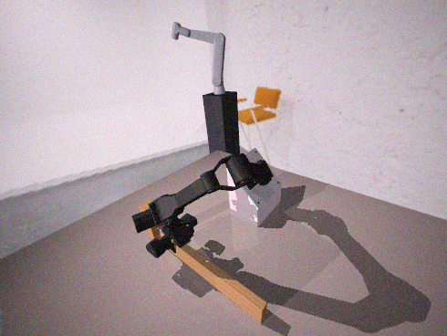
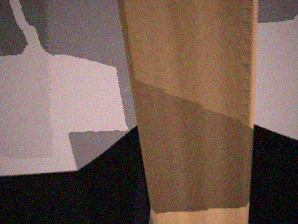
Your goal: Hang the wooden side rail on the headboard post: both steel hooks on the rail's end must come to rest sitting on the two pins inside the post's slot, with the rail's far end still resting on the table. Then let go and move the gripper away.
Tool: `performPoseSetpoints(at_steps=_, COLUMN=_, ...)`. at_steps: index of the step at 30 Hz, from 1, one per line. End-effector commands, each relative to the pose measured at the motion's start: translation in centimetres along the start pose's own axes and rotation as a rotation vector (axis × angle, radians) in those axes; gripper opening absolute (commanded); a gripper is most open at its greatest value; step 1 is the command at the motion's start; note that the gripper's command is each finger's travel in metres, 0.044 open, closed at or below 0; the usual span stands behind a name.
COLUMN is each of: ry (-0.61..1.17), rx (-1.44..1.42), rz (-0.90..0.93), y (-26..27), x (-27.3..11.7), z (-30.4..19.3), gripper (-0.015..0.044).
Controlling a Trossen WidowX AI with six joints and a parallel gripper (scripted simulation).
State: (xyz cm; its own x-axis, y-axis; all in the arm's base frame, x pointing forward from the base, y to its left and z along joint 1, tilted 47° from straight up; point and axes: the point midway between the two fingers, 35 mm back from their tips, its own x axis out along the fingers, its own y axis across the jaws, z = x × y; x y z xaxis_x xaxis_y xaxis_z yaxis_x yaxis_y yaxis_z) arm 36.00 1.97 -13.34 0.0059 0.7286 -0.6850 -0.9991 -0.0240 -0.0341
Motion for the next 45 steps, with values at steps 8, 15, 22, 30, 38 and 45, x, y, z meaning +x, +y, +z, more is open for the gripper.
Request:
performPoseSetpoints(at_steps=8, ry=0.004, rx=0.003, rz=-0.009, y=0.06, x=-0.29, z=-0.45, gripper=0.0000)
performPoseSetpoints(at_steps=15, ry=0.004, rx=0.003, rz=-0.009, y=0.14, x=-0.33, z=-0.52, gripper=0.0000)
performPoseSetpoints(at_steps=22, ry=0.004, rx=0.003, rz=-0.009, y=0.23, x=-0.32, z=-0.59, gripper=0.0000)
performPoseSetpoints(at_steps=30, ry=0.004, rx=0.003, rz=-0.009, y=0.16, x=-0.29, z=-0.68, gripper=0.0000)
performPoseSetpoints(at_steps=38, ry=0.005, rx=0.003, rz=-0.009, y=0.11, x=-0.35, z=-0.74, gripper=0.0000)
performPoseSetpoints(at_steps=45, ry=0.005, rx=0.003, rz=-0.009, y=0.06, x=-0.41, z=-0.80, gripper=0.0000)
